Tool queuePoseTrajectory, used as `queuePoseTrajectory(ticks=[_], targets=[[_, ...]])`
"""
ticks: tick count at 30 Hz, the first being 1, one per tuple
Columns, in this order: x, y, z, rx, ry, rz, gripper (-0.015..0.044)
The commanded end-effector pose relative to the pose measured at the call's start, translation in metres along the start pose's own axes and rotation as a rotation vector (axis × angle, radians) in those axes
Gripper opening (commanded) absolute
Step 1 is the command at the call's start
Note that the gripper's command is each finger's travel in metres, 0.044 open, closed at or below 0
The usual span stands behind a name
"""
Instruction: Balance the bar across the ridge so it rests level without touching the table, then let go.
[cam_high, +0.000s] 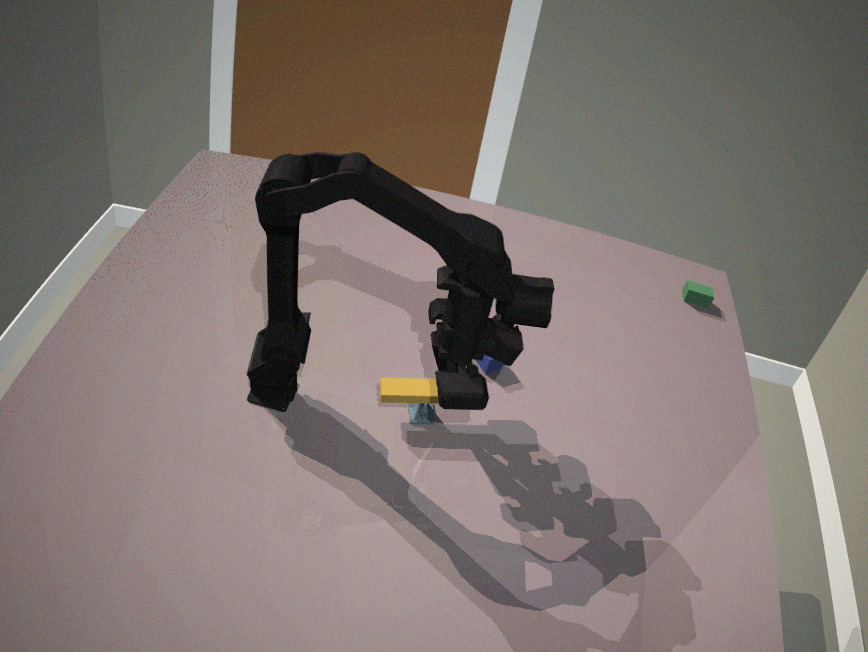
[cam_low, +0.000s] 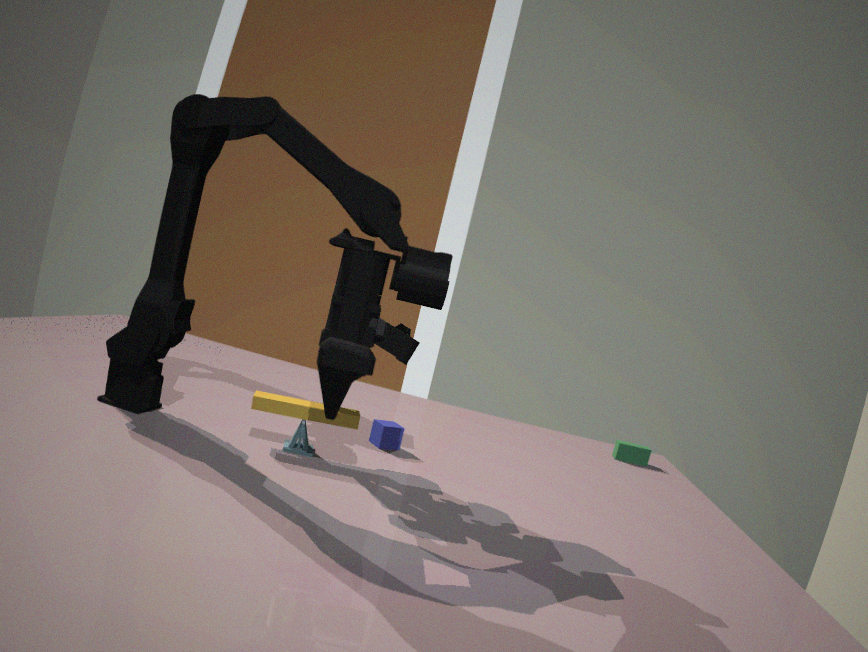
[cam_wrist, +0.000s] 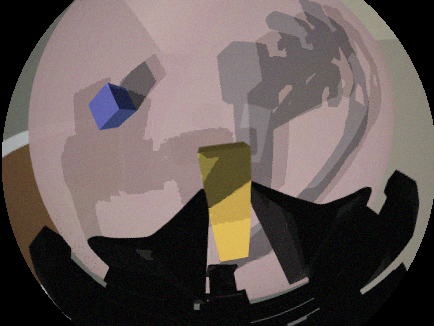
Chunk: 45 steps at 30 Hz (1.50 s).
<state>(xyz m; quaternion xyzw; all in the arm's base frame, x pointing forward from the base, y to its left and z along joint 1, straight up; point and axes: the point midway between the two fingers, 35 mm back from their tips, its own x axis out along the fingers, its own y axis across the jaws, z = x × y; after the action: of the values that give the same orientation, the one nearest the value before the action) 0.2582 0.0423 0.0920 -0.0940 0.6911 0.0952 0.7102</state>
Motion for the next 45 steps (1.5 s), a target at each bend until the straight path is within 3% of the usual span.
queuePoseTrajectory(ticks=[1, 45], targets=[[0.0008, -0.0002, 0.0001, 0.004, 0.0, -0.001, 0.0], [0.0044, -0.0002, -0.0002, 0.004, 0.0, -0.001, 0.0]])
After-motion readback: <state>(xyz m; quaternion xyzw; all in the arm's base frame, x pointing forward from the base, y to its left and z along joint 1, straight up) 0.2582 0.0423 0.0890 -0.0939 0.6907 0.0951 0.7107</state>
